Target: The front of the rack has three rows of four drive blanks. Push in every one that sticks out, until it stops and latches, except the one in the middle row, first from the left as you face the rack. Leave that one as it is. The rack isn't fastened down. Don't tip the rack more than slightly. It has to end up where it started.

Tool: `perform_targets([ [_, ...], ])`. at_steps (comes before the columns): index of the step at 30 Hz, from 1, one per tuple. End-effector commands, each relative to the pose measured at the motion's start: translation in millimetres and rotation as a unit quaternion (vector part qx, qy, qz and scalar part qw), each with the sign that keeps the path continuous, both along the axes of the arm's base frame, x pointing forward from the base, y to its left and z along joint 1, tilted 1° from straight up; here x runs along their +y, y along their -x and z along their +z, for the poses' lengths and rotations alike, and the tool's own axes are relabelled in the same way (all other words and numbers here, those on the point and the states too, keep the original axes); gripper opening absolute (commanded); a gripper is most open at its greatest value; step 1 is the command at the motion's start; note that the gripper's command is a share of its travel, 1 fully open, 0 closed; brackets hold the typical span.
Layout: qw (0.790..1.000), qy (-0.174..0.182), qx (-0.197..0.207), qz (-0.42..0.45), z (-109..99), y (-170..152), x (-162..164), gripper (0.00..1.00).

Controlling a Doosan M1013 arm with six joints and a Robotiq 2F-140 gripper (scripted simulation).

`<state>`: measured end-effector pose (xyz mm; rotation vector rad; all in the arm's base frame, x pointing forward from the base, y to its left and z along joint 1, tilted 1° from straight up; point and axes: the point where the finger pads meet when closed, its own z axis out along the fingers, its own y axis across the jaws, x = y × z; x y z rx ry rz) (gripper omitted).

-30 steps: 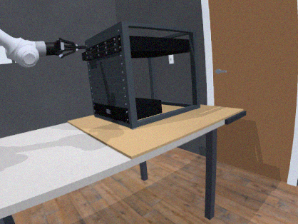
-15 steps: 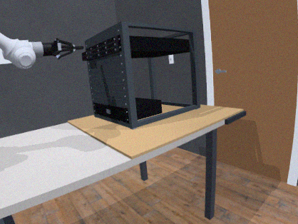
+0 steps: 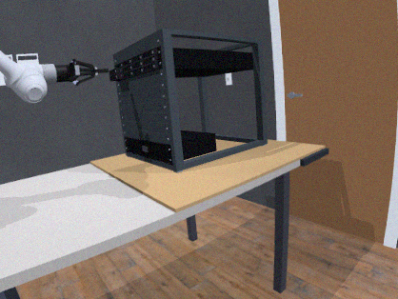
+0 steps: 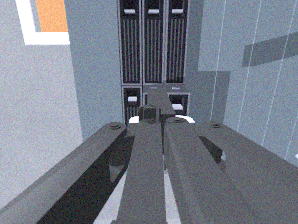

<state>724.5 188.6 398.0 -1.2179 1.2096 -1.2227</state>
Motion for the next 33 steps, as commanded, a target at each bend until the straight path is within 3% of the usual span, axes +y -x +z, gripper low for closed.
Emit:
perform_targets([
  [1,1.000,0.000,-0.001,-0.001,-7,-1,16,0.10],
  [11,1.000,0.000,-0.001,-0.001,-26,0,51,0.10],
  [22,1.000,0.000,-0.001,-0.001,-29,-2,57,0.10],
  [29,1.000,0.000,-0.001,-0.001,-29,-36,57,0.10],
  [33,1.000,0.000,-0.001,-0.001,-29,-40,57,0.10],
])
